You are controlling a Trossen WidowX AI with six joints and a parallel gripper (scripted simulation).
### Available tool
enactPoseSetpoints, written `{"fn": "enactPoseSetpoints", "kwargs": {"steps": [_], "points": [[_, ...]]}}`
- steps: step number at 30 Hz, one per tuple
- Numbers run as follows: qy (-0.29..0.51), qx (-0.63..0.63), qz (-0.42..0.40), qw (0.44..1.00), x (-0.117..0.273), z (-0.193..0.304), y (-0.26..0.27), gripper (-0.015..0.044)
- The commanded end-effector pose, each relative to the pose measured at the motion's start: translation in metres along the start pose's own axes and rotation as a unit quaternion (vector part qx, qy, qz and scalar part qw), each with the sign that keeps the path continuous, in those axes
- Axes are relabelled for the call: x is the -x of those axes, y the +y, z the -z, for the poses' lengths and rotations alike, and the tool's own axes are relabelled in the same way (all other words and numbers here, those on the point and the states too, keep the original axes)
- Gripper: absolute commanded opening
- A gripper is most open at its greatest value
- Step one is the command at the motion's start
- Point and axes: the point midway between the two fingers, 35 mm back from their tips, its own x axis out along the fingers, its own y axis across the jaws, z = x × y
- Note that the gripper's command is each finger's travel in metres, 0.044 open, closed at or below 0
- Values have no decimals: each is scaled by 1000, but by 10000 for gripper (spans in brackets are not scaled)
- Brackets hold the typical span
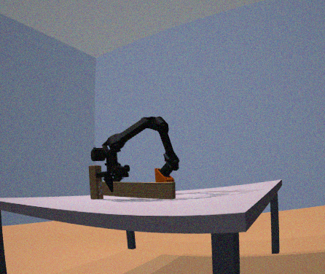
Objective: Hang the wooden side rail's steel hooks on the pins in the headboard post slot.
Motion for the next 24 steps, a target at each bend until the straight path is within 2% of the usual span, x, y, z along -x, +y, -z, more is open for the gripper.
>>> {"fn": "enactPoseSetpoints", "kwargs": {"steps": [1,24], "points": [[2,1,4,1000,4,3,-2,0],[3,1,4,1000,3,5,-1,0]]}}
